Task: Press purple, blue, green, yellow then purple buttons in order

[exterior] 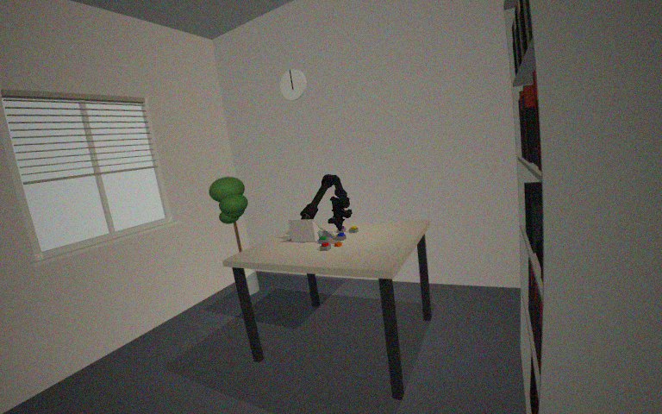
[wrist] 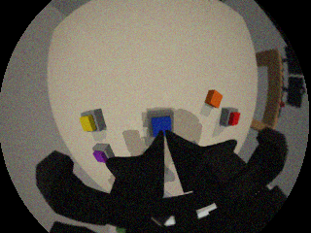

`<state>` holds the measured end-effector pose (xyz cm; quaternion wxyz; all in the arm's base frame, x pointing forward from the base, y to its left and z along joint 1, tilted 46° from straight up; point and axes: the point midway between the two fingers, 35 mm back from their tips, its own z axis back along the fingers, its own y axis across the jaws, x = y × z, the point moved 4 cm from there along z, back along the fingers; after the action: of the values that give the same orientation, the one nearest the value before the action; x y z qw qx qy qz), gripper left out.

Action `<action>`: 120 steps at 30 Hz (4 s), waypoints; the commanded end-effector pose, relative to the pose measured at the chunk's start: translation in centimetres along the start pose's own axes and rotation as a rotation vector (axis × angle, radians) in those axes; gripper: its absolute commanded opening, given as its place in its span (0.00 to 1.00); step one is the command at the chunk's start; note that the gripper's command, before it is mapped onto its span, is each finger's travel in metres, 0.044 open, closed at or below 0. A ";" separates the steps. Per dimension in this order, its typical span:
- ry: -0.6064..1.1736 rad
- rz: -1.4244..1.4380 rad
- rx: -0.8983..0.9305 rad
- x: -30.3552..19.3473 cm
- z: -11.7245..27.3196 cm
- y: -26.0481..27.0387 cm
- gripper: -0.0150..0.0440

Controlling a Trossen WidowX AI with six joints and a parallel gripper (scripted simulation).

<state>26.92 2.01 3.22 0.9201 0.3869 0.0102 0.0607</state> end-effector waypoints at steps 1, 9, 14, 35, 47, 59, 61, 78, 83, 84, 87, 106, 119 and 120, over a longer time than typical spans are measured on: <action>0.000 -0.008 0.006 -0.1 -0.6 0.0 0.29; 0.000 -0.008 0.007 -0.1 -1.9 0.0 0.29; 0.000 -0.008 0.007 -0.1 -2.5 0.1 0.29; 0.000 -0.008 0.005 -0.1 0.5 0.0 0.29; 0.001 -0.009 0.004 -0.1 7.0 -0.1 0.29; 0.004 -0.012 -0.001 -9.7 7.0 -7.3 0.29; 0.004 -0.012 -0.001 -9.6 6.7 -7.3 0.29; 0.003 -0.011 0.001 -9.6 -0.4 -7.3 0.29; 0.002 -0.011 0.001 -9.6 -1.2 -7.3 0.29; 0.002 -0.011 0.001 -9.6 -1.4 -7.3 0.29; 0.002 -0.011 0.002 -9.6 -1.9 -7.3 0.29; 0.003 -0.011 0.003 -9.7 -2.7 -7.2 0.29; 0.003 -0.011 -0.001 -9.5 3.0 -7.4 0.29; 0.003 -0.012 -0.002 -9.5 4.6 -7.4 0.29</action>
<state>18.09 -5.55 -0.72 0.9174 0.3938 0.0228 0.0537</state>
